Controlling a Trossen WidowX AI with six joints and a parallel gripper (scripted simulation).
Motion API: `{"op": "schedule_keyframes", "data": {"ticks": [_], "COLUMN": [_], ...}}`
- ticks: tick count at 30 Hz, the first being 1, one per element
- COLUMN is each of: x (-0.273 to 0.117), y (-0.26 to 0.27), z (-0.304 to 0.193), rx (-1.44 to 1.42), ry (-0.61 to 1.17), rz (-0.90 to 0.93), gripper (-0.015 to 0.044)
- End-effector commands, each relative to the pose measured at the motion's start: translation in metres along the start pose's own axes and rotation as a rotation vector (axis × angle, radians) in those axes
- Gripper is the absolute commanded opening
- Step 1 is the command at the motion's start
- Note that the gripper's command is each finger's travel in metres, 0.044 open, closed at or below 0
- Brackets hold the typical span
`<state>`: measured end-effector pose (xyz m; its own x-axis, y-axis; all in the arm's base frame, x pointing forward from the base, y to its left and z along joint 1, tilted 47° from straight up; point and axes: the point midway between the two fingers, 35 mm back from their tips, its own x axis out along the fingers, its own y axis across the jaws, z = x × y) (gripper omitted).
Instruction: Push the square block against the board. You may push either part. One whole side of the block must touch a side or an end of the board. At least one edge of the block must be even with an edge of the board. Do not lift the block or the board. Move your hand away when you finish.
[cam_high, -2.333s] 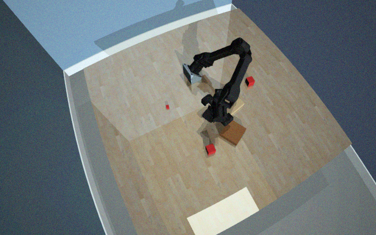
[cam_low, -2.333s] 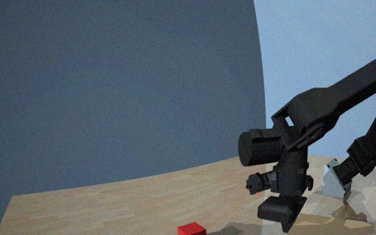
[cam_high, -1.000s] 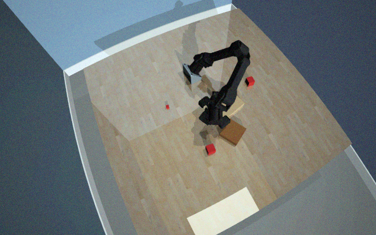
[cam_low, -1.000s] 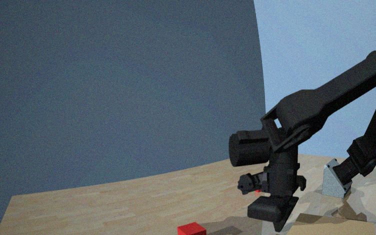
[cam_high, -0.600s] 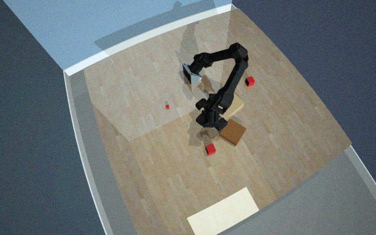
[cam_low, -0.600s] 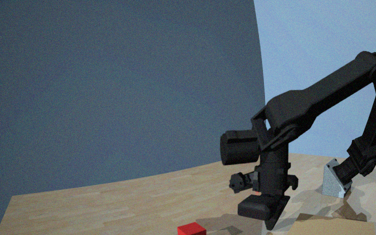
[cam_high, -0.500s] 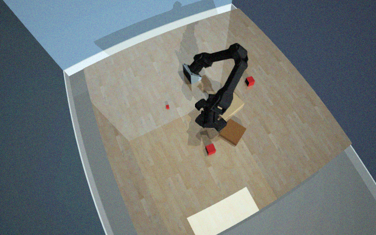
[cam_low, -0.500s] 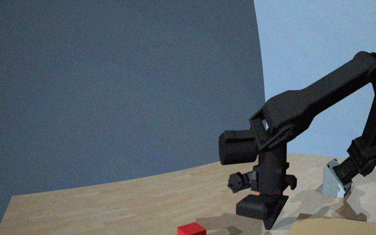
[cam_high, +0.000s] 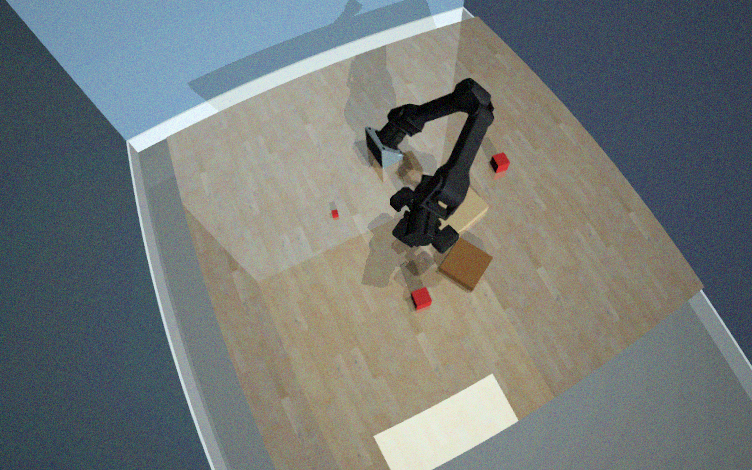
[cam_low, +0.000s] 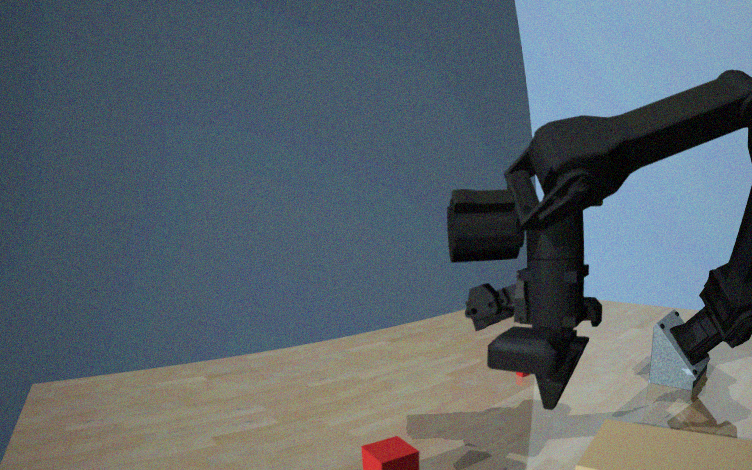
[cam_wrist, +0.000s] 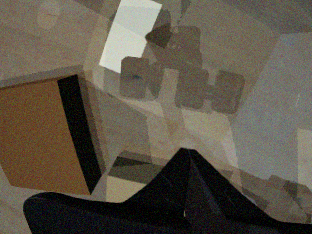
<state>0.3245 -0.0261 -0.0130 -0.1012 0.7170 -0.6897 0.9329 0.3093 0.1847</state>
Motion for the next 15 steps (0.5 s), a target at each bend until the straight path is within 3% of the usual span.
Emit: {"op": "schedule_keyframes", "data": {"ticks": [1,15], "x": [-0.004,-0.008], "y": [0.003,0.011], "z": [-0.01,-0.05], "rx": [-0.112,-0.593], "ry": [-0.007,-0.013], "rz": [-0.004,-0.009], "gripper": [0.0,0.0]}}
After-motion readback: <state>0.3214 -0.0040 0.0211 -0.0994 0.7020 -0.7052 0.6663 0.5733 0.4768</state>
